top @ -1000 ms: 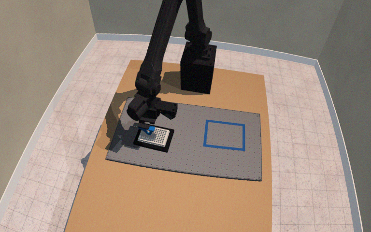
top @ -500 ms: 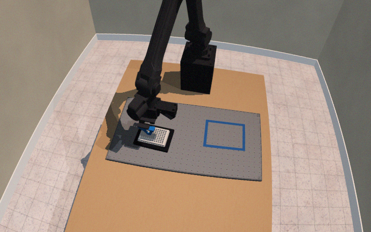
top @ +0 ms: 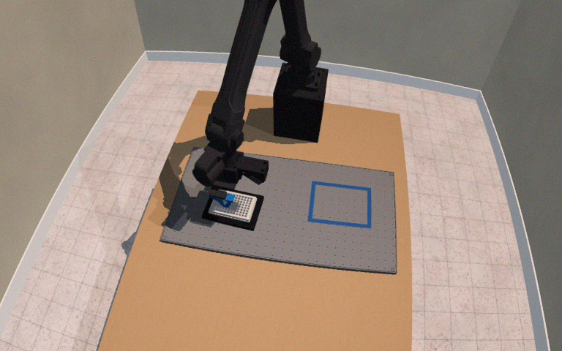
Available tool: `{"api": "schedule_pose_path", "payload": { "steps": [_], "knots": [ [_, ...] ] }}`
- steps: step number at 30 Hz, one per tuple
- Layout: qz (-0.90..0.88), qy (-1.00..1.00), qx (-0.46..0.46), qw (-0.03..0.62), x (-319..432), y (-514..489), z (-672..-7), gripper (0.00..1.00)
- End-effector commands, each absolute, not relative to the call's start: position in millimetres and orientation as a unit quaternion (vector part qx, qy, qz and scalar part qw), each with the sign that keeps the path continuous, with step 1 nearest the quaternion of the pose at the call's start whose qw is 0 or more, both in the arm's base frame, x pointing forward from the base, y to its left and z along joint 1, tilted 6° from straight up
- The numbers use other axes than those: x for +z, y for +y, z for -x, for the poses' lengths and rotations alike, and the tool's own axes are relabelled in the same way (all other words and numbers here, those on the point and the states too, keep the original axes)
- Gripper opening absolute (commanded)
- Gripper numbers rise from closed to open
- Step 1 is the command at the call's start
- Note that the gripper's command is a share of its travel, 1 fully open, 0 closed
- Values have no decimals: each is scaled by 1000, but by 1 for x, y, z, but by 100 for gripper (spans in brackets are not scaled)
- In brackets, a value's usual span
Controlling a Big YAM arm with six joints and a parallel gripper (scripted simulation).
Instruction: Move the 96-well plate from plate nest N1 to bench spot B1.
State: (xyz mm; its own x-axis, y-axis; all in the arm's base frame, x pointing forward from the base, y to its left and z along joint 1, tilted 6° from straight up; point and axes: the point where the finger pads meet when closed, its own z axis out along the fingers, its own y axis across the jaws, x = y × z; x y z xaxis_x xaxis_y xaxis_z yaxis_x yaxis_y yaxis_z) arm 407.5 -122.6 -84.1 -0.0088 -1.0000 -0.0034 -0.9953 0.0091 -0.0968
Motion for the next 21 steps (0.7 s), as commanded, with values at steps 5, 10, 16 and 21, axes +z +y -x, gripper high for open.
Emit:
{"api": "schedule_pose_path", "payload": {
  "steps": [5, 10, 16, 21],
  "knots": [
    [705, 706, -50, 46, -86, -126, -431, 100],
    [705, 706, -49, 46, -95, -125, -431, 100],
    [704, 707, -49, 46, -105, -125, -431, 100],
    [703, 708, -48, 46, -110, -125, -431, 100]
  ]
}}
